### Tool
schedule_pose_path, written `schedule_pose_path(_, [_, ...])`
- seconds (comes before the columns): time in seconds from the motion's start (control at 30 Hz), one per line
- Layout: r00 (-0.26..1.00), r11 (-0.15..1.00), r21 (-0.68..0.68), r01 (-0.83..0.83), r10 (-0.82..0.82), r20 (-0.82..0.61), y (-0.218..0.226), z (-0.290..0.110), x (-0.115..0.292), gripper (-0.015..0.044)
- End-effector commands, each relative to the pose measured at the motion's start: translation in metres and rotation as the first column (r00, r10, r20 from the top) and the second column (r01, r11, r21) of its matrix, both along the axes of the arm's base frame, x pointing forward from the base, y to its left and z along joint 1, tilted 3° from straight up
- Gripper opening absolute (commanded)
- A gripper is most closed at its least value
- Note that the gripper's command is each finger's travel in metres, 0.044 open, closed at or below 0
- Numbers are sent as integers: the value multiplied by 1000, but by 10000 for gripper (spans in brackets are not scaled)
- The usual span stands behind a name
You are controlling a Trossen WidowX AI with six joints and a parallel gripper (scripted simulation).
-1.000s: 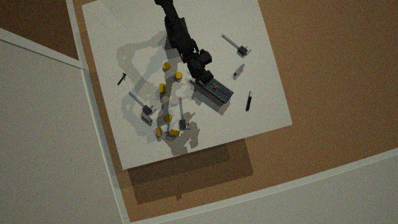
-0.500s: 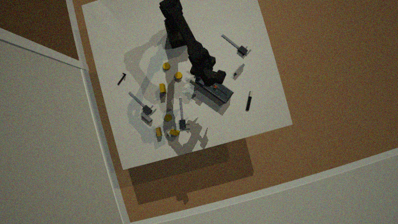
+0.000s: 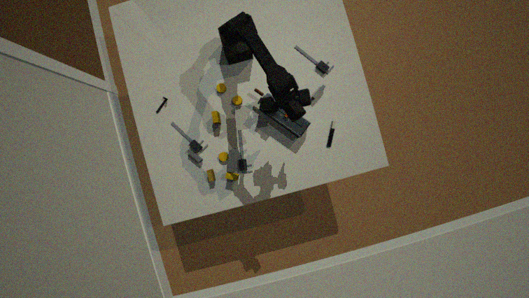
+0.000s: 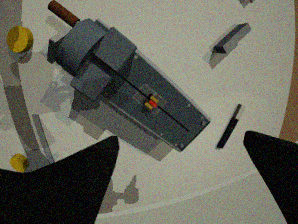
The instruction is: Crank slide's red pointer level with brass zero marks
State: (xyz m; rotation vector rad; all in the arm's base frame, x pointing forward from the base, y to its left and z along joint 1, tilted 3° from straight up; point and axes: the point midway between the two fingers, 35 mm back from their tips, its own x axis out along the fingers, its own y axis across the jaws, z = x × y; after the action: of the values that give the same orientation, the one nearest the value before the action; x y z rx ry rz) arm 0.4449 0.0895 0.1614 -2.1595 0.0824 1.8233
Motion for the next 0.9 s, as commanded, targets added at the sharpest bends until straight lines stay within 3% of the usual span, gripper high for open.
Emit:
schedule_pose_path(0.0, [992, 990, -47, -130, 130, -7, 5, -4, 5, 440])
schedule_pose_path(0.17, [974, 971, -76, -226, 225, -18, 10, -13, 8, 440])
schedule_pose_path(0.4, [893, 883, -135, -449, 446, -58, 18, -76, 16, 440])
schedule_pose_path(0.87, [891, 880, -136, -455, 451, -59, 19, -78, 16, 440])
